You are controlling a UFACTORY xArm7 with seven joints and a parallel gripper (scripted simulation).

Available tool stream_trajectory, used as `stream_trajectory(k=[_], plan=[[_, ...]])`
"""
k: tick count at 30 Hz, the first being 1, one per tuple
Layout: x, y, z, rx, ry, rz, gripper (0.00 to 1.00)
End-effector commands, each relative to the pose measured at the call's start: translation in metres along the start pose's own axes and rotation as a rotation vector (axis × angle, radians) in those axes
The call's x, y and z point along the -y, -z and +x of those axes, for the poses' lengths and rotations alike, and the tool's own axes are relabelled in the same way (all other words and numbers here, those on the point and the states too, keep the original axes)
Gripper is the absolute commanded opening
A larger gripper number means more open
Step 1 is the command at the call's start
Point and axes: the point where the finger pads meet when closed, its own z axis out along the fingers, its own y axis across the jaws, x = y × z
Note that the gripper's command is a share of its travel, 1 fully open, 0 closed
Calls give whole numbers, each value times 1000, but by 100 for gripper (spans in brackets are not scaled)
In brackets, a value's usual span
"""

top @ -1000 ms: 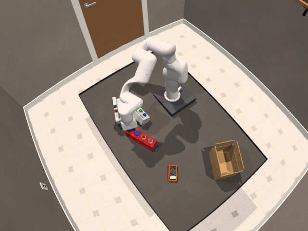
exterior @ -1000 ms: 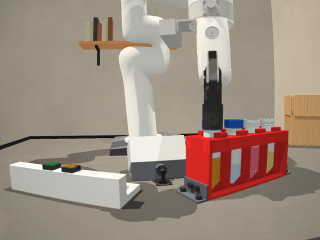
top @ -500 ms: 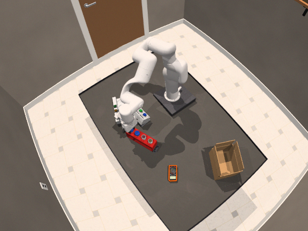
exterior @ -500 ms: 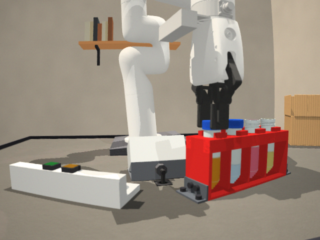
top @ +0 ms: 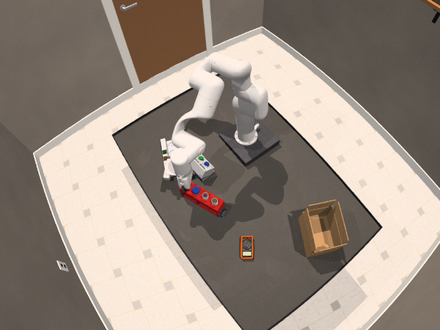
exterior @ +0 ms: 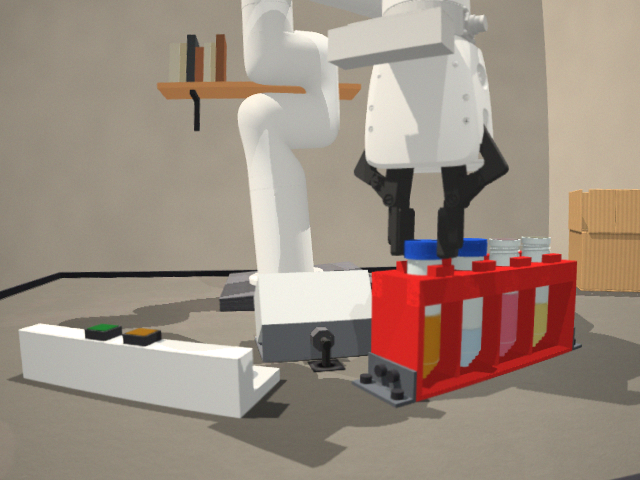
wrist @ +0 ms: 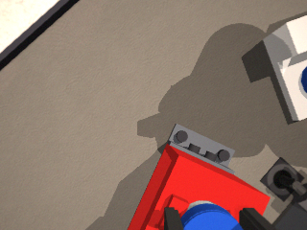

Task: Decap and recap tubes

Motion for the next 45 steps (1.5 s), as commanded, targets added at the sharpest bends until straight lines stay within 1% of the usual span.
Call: stream_trajectory(k=[1,3,11,12,24,27,28,38,40,41,42,45], plan=[[1,2,1,29,277,17,0],[1,2,1,31,360,19,0],[1,2,1,31,361,19,0],[1,2,1,31,361,19,46],[1,2,1,31,361,19,46],[1,2,1,33,111,15,46],[1,2,1,34,59,14,46],[1,2,1,38,-349,8,46],[1,2,1,38,-349,8,46],[1,2,1,37,-453,5,46],[1,2,1,39,-509,5,46],[1,2,1,40,-621,3,46]])
